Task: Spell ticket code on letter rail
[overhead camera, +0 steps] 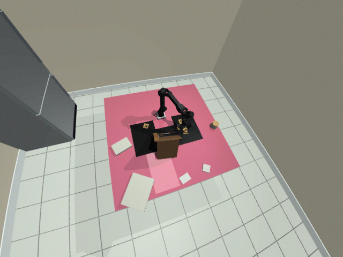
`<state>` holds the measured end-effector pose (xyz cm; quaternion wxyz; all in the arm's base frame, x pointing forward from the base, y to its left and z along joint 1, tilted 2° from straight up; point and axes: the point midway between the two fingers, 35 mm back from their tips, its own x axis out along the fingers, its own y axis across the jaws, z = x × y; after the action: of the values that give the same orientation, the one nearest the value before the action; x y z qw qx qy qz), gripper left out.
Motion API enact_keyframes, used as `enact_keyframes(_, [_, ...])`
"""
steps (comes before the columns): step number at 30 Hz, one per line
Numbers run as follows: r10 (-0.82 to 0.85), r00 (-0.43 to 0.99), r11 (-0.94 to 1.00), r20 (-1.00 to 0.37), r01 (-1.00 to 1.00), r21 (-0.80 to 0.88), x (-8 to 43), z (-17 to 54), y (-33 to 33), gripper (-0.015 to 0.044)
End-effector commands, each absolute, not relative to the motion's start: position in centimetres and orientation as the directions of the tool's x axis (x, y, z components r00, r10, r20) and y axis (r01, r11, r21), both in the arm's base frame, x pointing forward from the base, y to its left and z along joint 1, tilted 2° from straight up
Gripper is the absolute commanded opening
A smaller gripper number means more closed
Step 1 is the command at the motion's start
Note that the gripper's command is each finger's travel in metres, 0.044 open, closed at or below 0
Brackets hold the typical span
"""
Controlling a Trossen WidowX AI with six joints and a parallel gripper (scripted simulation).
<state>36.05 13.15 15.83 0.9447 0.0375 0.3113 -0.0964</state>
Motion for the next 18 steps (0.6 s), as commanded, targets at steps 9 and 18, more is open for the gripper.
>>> enact_keyframes(9, [-0.153, 0.791, 0.979, -0.592, 0.201, 0.016, 35.89, 16.02, 12.55, 0.0000])
enact_keyframes(18, [-0.153, 0.791, 0.979, -0.592, 0.201, 0.015, 35.81, 15.98, 12.11, 0.0000])
